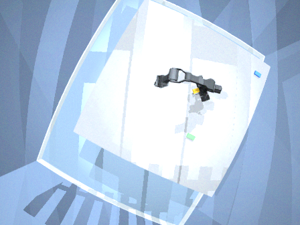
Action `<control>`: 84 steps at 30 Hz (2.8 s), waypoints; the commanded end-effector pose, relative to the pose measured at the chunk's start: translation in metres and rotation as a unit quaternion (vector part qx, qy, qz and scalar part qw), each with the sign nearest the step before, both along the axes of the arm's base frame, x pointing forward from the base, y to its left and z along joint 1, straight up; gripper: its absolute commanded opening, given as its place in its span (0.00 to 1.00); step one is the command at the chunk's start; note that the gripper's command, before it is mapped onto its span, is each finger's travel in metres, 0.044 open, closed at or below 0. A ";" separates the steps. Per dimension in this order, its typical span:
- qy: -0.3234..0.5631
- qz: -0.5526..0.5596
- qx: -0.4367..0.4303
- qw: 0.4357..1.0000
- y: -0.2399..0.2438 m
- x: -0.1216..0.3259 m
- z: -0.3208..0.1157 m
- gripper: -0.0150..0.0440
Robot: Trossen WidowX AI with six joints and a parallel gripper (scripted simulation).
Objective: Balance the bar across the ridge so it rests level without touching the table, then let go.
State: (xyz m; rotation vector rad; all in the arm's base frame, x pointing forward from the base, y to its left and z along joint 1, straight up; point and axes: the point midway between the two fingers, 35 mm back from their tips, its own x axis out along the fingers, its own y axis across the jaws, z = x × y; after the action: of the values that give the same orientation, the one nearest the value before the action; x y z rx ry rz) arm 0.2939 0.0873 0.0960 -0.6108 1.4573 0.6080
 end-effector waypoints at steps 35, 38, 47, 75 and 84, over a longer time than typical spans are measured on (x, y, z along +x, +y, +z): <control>0.000 0.000 0.000 1.000 0.000 0.000 0.000 0.25; 0.000 0.000 0.000 1.000 0.000 0.000 0.000 0.25; 0.000 0.000 0.000 1.000 0.000 0.000 0.000 0.48; 0.000 0.000 0.000 1.000 0.000 0.000 0.000 0.54; 0.000 0.000 0.000 1.000 0.000 0.000 0.000 0.55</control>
State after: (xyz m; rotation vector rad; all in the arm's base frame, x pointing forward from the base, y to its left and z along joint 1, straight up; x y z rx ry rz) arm 0.2939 0.0873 0.0958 -0.6108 1.4578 0.6081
